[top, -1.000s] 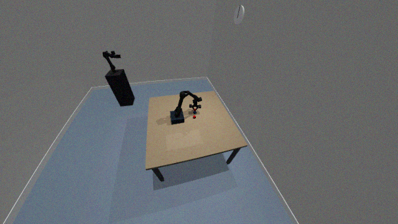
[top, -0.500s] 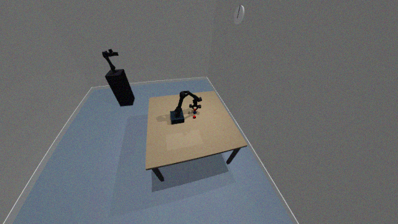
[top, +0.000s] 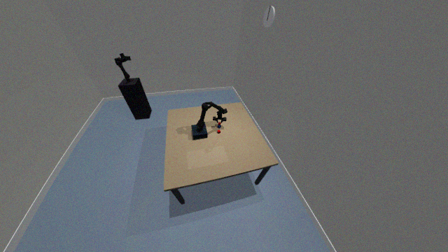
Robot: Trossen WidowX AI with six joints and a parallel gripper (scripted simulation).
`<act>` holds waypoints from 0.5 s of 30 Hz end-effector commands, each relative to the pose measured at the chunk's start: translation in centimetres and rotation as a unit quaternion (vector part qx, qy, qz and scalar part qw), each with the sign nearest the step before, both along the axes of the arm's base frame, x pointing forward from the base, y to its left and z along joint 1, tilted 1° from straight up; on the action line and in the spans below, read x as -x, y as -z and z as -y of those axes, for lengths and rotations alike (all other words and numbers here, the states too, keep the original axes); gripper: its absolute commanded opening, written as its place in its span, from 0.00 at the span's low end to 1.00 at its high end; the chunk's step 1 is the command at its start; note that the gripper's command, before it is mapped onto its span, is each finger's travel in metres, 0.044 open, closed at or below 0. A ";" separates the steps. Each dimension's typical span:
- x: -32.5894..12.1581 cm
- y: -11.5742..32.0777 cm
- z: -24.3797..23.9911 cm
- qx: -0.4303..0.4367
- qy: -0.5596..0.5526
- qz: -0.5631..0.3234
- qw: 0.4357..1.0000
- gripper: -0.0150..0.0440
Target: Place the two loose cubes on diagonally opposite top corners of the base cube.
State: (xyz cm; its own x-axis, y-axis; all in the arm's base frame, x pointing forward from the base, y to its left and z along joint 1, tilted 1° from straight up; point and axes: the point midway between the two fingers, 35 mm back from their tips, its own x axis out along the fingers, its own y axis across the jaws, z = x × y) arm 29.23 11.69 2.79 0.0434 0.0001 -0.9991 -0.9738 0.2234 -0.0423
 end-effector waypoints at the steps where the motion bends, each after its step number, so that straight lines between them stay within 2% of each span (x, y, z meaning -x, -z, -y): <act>1: -0.1 -0.8 -0.1 -0.002 0.000 0.004 1.000 0.60; 11: -0.1 -1.8 -0.1 -0.002 0.000 0.004 1.000 0.60; 13: 0.0 -1.6 0.2 -0.002 0.021 0.002 1.000 0.69; 15: 0.0 -1.8 0.8 -0.004 0.080 0.002 0.997 0.70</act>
